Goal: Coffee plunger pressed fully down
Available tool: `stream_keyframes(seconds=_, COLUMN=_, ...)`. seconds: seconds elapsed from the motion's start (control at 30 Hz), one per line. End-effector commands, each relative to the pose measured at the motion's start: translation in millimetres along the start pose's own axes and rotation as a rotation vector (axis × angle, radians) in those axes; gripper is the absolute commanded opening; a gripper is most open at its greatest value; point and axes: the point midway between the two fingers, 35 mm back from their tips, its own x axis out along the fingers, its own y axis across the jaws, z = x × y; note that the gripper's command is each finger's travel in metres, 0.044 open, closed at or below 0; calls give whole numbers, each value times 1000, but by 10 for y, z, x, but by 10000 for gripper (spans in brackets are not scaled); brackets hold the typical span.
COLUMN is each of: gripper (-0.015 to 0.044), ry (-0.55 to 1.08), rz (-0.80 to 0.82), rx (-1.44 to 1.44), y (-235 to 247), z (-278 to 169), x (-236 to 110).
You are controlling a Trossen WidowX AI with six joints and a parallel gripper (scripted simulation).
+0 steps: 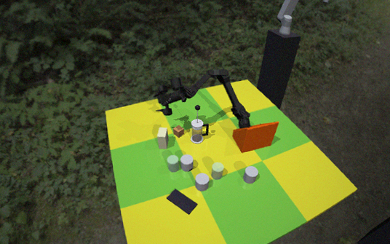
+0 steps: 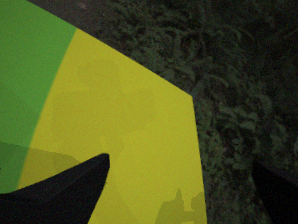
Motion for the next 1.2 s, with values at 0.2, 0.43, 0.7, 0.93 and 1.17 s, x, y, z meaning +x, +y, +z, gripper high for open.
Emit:
stream_keyframes(seconds=0.2, gripper=440, ry=21, rz=293, rx=300, y=642, z=463, x=-1076)
stream_keyframes(seconds=0.43, gripper=440, ry=77, rz=362, rx=408, y=832, z=461, x=-1702)
stream_keyframes(seconds=0.7, gripper=440, ry=112, rz=351, rx=513, y=857, z=299, x=-2357)
stream_keyframes(seconds=0.93, gripper=440, ry=79, rz=289, rx=613, y=714, z=87, x=-2826)
stream_keyframes(seconds=1.17, gripper=440, ry=-43, rz=230, rx=718, y=469, z=-90, x=-3227)
